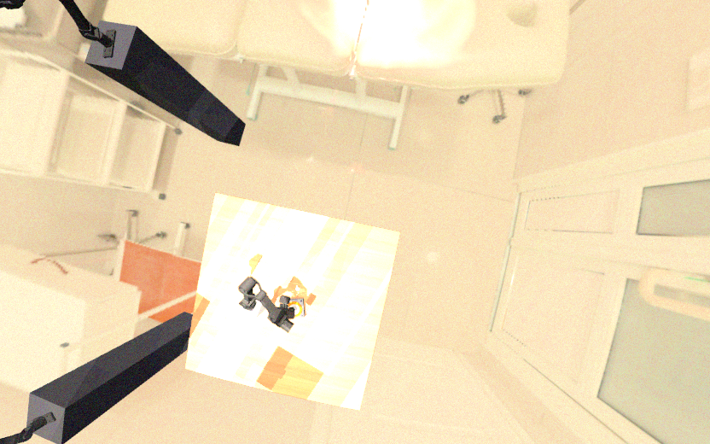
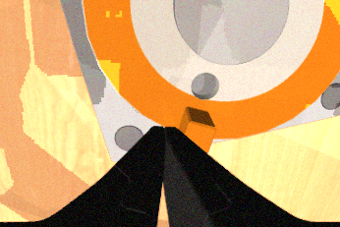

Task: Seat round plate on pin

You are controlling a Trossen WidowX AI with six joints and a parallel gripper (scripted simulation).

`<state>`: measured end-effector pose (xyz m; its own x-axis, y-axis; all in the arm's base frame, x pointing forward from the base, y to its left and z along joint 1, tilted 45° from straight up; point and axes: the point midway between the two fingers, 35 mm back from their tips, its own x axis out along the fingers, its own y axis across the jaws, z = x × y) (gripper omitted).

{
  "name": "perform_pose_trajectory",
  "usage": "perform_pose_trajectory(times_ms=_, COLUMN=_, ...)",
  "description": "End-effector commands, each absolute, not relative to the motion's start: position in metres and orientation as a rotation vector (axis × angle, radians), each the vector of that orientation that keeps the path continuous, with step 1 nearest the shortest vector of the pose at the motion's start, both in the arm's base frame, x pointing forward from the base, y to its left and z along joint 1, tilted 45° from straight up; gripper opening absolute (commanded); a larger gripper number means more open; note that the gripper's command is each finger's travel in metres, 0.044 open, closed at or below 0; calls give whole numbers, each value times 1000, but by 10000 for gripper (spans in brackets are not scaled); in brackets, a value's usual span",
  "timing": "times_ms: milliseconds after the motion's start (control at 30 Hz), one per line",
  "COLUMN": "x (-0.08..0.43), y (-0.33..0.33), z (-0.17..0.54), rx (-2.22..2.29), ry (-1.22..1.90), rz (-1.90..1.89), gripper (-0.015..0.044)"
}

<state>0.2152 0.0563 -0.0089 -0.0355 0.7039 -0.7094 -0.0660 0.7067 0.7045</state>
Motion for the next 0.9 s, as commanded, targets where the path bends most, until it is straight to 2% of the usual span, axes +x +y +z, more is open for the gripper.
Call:
perform_pose_trajectory(times_ms=0, x=212, y=53, z=-14, rx=550, ry=1499, rz=670, gripper=0)
perform_pose_trajectory(times_ms=867, x=213, y=38, z=-21, rx=548, ry=1499, rz=668, gripper=0)
